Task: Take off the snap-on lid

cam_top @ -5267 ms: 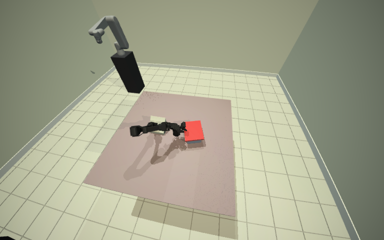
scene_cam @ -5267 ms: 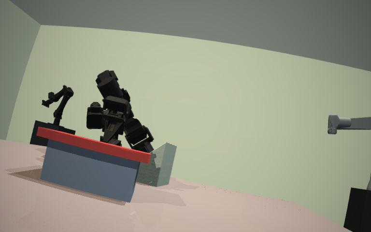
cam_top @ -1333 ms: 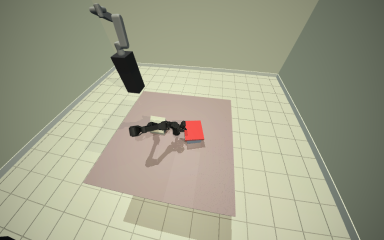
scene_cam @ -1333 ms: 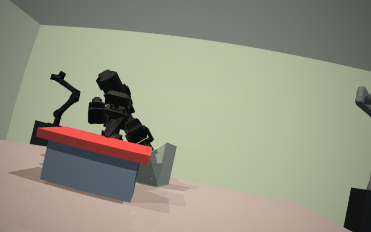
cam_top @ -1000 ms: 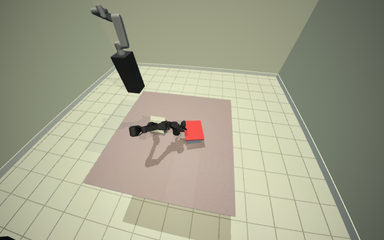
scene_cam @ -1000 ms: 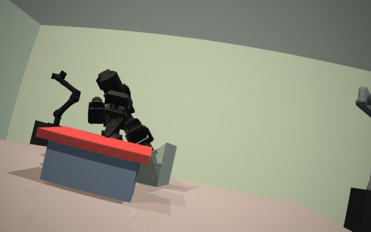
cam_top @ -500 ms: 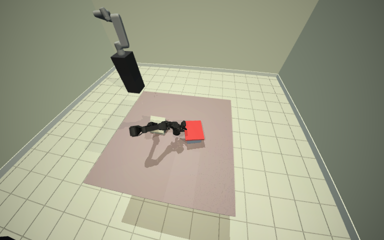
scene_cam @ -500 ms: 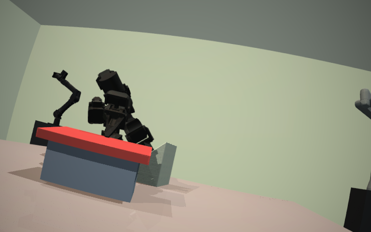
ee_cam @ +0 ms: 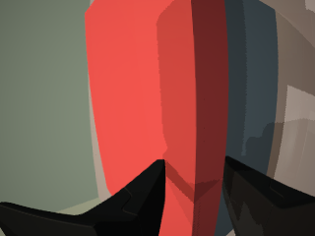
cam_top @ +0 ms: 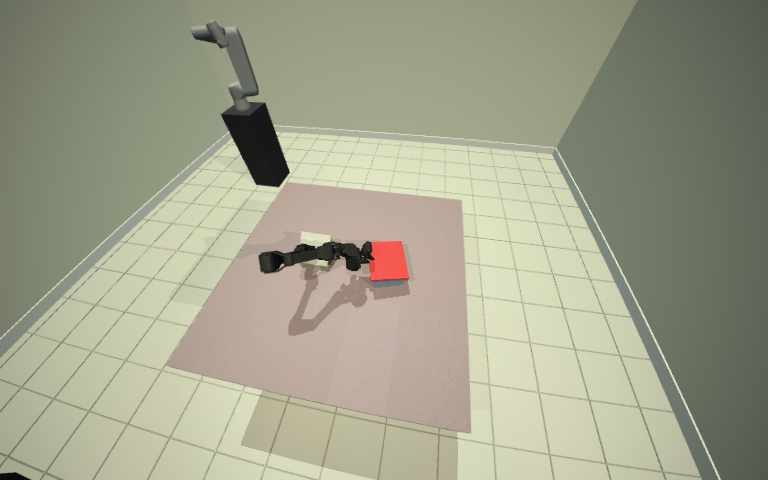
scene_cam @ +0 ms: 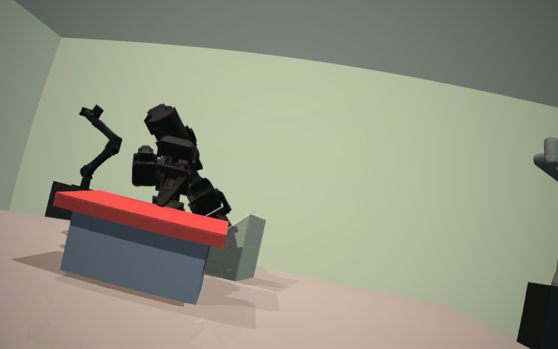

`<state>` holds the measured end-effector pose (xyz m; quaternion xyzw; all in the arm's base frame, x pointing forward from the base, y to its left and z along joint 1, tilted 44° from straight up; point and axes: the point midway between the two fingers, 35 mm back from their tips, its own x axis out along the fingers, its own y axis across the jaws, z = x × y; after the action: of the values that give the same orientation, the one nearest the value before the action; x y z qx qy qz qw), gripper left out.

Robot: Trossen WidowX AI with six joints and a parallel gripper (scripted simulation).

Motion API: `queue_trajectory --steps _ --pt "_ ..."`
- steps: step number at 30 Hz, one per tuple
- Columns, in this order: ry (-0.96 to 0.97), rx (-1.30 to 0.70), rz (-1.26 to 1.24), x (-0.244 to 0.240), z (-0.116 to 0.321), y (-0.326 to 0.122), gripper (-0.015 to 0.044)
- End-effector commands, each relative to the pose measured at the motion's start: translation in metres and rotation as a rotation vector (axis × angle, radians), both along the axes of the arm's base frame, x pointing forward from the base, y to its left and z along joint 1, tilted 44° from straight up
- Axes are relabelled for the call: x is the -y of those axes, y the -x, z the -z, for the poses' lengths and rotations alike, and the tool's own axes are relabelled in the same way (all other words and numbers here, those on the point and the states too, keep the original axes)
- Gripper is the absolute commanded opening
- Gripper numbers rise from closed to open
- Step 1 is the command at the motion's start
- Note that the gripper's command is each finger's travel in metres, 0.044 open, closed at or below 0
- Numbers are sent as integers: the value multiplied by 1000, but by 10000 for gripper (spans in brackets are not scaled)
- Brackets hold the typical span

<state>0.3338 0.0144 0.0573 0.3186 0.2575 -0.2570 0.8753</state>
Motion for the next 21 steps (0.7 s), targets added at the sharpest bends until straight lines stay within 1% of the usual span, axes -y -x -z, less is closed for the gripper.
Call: queue_trajectory --steps 1,21 --pt "0 0 -1 0 0 -1 0" --pt "-1 2 -3 -6 -6 -1 0"
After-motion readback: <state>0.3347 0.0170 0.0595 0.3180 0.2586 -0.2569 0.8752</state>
